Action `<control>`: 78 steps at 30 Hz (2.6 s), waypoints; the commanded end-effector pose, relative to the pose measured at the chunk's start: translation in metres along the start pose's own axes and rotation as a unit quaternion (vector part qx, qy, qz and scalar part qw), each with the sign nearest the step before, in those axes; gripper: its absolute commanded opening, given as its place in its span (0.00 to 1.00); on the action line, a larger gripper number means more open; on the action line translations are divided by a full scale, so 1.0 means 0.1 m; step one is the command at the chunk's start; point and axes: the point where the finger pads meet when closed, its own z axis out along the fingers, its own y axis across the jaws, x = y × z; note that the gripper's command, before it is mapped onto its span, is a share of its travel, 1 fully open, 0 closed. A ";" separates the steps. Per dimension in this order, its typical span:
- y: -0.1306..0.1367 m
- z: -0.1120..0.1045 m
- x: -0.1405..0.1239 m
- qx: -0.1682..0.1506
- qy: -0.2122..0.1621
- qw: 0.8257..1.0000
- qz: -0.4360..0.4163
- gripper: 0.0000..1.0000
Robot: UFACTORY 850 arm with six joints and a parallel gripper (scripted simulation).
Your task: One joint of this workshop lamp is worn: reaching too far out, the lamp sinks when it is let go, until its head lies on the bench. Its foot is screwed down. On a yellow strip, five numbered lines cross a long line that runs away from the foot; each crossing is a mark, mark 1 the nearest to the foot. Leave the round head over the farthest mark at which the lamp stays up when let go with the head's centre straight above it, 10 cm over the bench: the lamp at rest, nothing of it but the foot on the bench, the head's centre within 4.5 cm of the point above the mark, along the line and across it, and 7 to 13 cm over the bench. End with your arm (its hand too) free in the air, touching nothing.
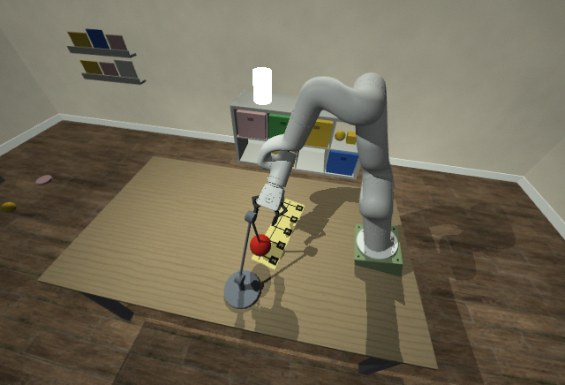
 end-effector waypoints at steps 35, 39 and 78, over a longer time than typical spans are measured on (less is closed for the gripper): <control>0.00 0.69 -0.03 0.001 -0.003 1.000 0.000 1.00; 0.00 0.72 -0.03 0.001 -0.003 1.000 0.000 1.00; 0.00 0.77 -0.03 0.001 -0.003 1.000 0.000 0.00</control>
